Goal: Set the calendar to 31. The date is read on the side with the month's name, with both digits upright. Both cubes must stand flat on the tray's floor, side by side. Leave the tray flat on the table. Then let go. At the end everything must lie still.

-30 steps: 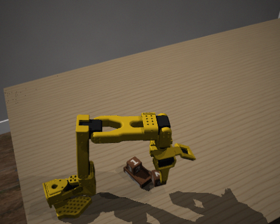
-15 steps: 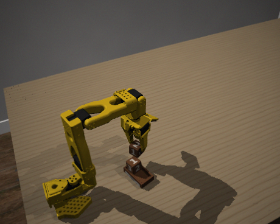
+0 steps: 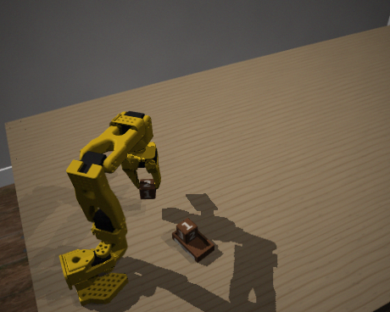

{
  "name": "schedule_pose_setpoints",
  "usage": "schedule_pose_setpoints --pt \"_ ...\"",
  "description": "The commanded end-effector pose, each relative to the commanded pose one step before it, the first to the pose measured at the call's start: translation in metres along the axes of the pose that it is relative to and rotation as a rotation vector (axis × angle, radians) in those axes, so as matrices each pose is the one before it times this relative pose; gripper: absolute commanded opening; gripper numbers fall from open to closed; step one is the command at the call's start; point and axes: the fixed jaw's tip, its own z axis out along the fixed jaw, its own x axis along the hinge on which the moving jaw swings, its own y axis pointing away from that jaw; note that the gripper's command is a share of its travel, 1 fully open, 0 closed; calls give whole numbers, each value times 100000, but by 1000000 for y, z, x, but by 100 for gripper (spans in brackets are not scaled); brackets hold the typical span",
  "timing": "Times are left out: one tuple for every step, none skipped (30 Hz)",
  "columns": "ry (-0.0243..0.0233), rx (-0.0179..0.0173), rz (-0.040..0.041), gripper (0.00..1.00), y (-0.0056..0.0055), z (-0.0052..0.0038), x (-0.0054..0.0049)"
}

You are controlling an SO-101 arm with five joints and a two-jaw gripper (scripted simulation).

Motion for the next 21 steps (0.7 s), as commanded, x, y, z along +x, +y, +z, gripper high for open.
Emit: schedule_pose_setpoints --pt "-6559 2054 -12990 0 18669 -7556 -9519" --pt "-30 -86 -2369 0 3709 201 -440" --pt "0 0 0 0 0 0 0" --pt "0 0 0 0 0 0 0" --pt "-28 -76 -2147 0 3348 179 -411" --pt "-27 -70 -1921 0 2986 161 -366" --pt "-22 -61 -1701 0 2642 148 -336" --pt "-20 -54 -1485 0 2294 128 -294" --pt "-17 -45 -1281 0 1977 115 -263" --pt "-15 -40 -1077 0 1661 95 -219" --pt "-10 -31 -891 0 1369 81 -185" --pt "-11 -26 -716 0 1095 61 -146" --pt "-7 -22 -552 0 851 53 -117" --pt "-5 -15 -408 0 625 32 -87" --pt "-3 -8 -283 0 428 30 -63" --pt "-2 -8 -176 0 274 14 -39" --pt "-1 -3 -91 0 137 10 -17" --pt "0 -1 -35 0 53 5 -9" --pt "0 0 -6 0 12 0 -2" --pt "0 0 0 0 0 0 0" --pt "0 0 0 0 0 0 0"
